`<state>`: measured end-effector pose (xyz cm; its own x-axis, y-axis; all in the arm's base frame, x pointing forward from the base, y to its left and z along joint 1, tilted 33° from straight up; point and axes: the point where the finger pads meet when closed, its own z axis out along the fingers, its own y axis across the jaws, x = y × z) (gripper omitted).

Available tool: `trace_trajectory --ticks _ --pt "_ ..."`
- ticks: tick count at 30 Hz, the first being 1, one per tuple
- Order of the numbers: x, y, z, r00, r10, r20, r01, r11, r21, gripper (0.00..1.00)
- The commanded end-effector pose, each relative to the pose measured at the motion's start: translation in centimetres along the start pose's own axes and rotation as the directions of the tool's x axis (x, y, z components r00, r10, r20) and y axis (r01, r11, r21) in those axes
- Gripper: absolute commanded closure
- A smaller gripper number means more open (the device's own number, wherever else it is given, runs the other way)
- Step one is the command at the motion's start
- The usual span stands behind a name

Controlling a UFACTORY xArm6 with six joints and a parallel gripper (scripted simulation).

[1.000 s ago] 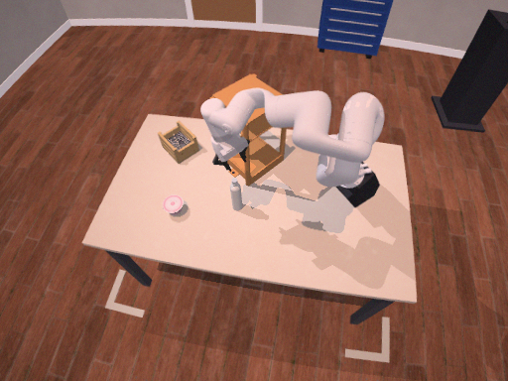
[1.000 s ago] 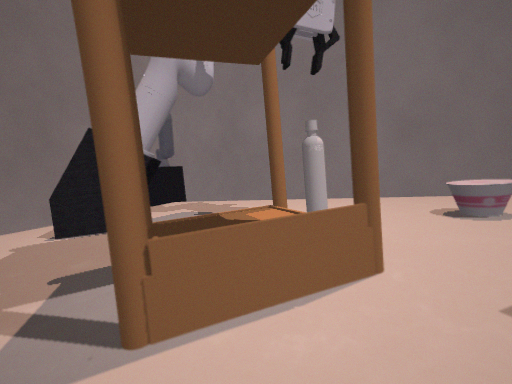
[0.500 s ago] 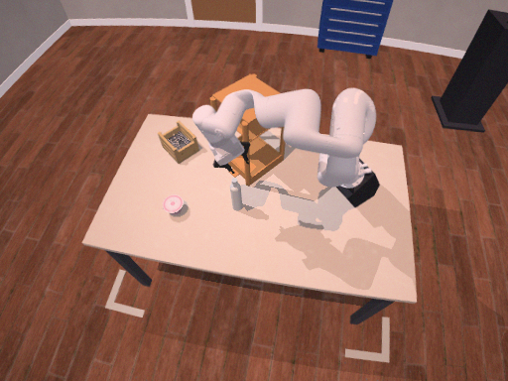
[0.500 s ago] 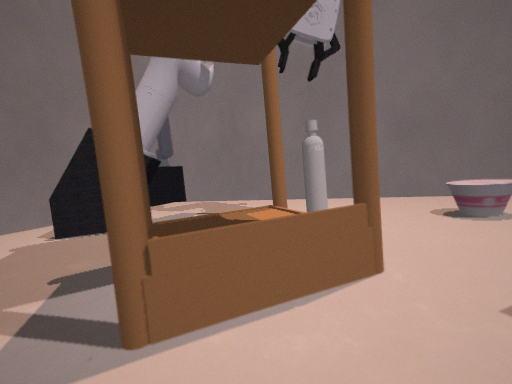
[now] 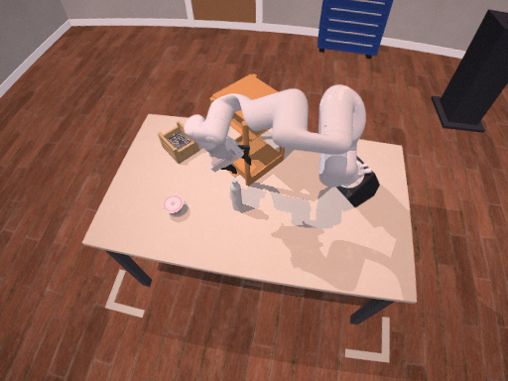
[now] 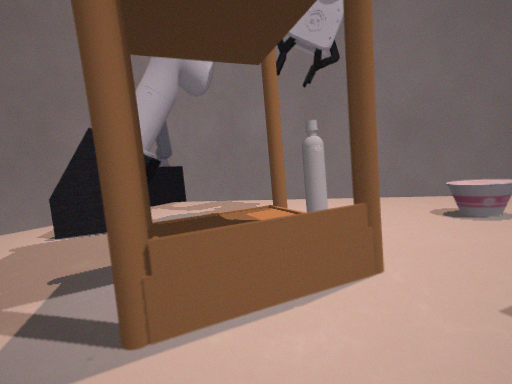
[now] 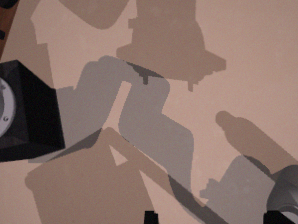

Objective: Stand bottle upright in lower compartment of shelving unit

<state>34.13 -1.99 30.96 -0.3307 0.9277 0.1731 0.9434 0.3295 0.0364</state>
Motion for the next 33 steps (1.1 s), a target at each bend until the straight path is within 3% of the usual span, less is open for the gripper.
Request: trace_trajectory --ticks 1,9,20,23,33 --pt "0.0 -0.2 0.3 0.995 0.092 0.025 -0.094 0.991 0.094 0.33" --pt "-0.2 -0.5 0.6 0.981 0.181 0.076 -0.192 0.965 0.177 0.33" --pt "-0.7 -0.8 0.8 0.918 0.327 0.225 -0.383 0.878 0.287 0.33" --pt "-0.7 -0.8 0.8 0.910 0.339 0.241 -0.401 0.868 0.294 0.33" --pt "-1.2 -0.9 0.7 0.801 0.431 0.415 -0.571 0.758 0.316 0.33"
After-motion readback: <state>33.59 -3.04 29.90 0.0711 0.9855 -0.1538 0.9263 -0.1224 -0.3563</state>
